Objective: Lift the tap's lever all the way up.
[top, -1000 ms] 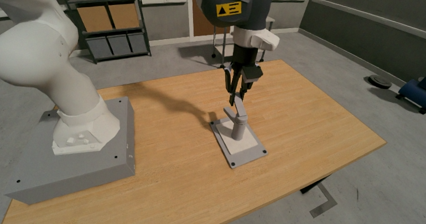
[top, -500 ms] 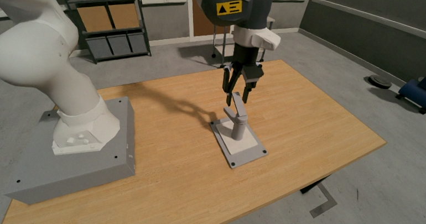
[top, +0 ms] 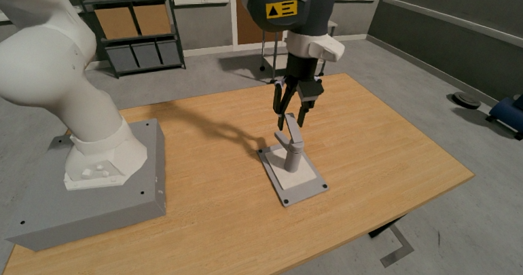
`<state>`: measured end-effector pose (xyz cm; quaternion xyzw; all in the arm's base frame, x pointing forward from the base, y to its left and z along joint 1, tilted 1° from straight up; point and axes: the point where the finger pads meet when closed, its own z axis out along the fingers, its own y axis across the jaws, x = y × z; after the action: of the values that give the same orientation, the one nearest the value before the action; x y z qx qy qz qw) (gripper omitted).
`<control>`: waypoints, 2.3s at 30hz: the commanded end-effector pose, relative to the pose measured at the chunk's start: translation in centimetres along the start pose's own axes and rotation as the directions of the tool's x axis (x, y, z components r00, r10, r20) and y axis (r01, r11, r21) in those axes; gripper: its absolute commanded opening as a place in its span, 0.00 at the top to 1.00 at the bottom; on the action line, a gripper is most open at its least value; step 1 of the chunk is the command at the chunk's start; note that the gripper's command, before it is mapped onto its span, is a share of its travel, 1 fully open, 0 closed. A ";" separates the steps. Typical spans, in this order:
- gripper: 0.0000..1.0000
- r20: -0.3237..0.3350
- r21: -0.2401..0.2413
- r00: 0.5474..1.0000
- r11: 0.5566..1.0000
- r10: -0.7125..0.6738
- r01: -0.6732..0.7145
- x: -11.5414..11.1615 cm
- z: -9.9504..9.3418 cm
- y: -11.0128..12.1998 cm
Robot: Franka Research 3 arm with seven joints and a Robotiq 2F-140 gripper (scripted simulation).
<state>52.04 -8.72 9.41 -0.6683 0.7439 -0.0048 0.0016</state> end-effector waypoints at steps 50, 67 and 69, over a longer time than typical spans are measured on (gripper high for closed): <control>0.53 -0.002 0.003 1.000 1.000 -0.001 0.001 0.1 -0.2 -0.1; 0.53 -0.002 0.003 1.000 1.000 -0.001 0.001 0.1 -2.3 -0.1; 0.53 -0.002 0.003 1.000 1.000 -0.001 0.001 0.1 -2.8 -0.1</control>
<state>52.26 -8.76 11.44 -0.6692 0.7430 -0.0076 0.0040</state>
